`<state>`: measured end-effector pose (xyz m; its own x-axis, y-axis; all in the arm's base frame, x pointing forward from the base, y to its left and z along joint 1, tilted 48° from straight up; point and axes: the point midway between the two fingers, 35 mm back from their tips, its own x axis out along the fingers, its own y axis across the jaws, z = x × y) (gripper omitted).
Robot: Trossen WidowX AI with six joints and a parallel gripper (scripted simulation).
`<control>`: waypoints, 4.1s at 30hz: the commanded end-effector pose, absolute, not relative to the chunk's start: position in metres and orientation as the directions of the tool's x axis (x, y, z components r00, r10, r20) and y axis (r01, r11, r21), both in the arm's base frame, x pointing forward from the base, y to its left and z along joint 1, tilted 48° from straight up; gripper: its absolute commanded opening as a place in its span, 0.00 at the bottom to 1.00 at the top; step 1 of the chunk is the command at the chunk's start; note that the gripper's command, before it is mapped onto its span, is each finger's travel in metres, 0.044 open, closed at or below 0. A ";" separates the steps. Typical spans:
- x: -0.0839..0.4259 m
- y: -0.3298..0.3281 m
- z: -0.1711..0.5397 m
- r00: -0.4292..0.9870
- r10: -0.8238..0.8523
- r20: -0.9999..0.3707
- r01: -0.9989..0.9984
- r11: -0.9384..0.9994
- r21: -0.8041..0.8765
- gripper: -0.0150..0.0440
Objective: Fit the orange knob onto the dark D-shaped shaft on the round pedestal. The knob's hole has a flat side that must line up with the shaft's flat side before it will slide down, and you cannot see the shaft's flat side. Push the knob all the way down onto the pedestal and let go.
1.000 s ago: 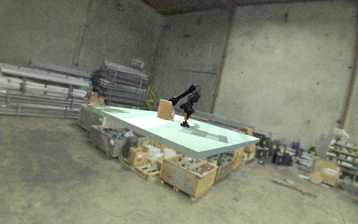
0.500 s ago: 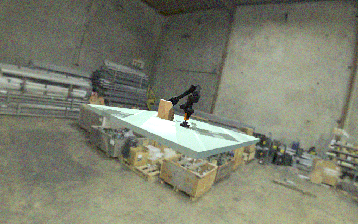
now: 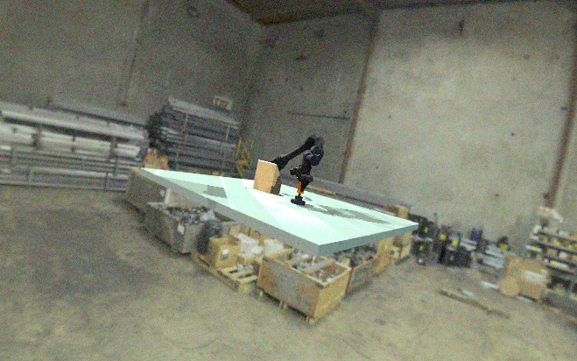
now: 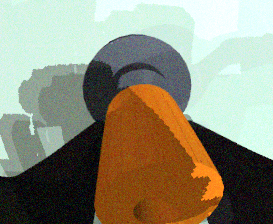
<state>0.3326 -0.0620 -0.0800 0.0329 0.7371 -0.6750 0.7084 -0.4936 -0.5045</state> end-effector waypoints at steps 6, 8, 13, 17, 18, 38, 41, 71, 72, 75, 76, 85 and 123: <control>0.331 -0.064 -0.081 0.037 0.736 -0.675 0.588 -0.563 -0.581 0.25; 0.331 -0.063 -0.081 0.037 0.736 -0.675 0.588 -0.563 -0.581 0.25; 0.331 -0.061 -0.083 0.037 0.737 -0.675 0.588 -0.563 -0.581 0.25; 0.332 -0.061 -0.082 0.037 0.737 -0.675 0.588 -0.563 -0.581 0.25; 0.332 -0.061 -0.082 0.037 0.737 -0.675 0.588 -0.563 -0.581 0.25; 0.334 -0.063 -0.078 0.037 0.737 -0.675 0.417 -0.626 -0.659 0.25; 0.334 -0.062 -0.079 0.037 0.737 -0.675 0.407 -0.629 -0.663 0.25; 0.331 -0.064 -0.078 0.037 0.736 -0.675 0.327 -0.648 -0.688 0.25; 0.331 -0.064 -0.078 0.037 0.736 -0.675 0.290 -0.655 -0.698 0.25; 0.332 -0.065 -0.079 0.037 0.736 -0.675 0.208 -0.667 -0.716 0.25; 0.333 -0.065 -0.079 0.037 0.736 -0.675 0.208 -0.667 -0.716 0.25; 0.332 -0.062 -0.082 0.037 0.737 -0.675 0.208 -0.667 -0.716 0.25; 0.331 -0.048 -0.093 0.031 0.737 -0.676 0.215 -0.665 -0.715 0.74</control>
